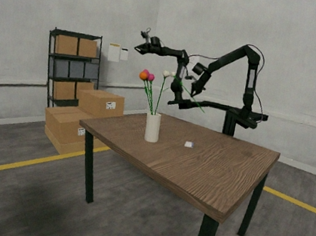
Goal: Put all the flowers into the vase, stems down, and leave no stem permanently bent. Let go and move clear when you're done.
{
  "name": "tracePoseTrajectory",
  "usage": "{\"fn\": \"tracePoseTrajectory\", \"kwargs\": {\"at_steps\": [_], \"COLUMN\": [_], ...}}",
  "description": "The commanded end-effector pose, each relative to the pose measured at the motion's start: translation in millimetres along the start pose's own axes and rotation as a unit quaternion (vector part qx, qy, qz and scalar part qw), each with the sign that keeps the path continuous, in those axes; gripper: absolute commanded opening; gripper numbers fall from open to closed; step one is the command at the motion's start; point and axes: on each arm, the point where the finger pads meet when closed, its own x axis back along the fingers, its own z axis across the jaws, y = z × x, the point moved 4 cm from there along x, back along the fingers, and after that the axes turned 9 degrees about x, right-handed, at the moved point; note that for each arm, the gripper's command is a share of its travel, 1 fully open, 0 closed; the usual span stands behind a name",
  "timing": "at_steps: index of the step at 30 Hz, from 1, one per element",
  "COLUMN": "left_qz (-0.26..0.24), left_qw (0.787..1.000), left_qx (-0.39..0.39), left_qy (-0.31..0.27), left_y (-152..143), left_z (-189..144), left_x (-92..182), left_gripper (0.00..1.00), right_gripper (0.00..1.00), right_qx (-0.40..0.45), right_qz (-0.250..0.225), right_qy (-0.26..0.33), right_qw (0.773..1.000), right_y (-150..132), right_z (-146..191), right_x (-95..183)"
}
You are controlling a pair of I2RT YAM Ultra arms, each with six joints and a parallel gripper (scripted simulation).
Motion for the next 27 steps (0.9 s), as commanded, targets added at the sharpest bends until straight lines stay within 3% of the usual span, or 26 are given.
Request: {"fn": "tracePoseTrajectory", "kwargs": {"at_steps": [1,15,17,27], "left_qz": [-0.054,-0.216,-0.216,-0.318], "left_qw": [0.998,0.976,0.976,0.946], "left_qx": [-0.002,0.001,0.001,0.001], "left_qy": [-0.013,-0.04,-0.04,-0.056], "left_y": [14,38,38,44], "left_z": [-2,-7,-7,-8], "left_x": [14,71,71,91], "left_gripper": [0.0,0.0,0.0,0.0], "right_gripper": [0.3,0.3,0.3,0.3], "right_qx": [0.0,0.0,0.0,0.0], "right_qz": [0.001,0.001,0.001,0.001], "right_qy": [0.006,0.006,0.006,0.006], "right_qw": [1.0,1.0,1.0,1.0], "right_y": [-2,-2,-2,-2], "right_z": [1,1,1,1], "right_x": [-4,-4,-4,-4]}}
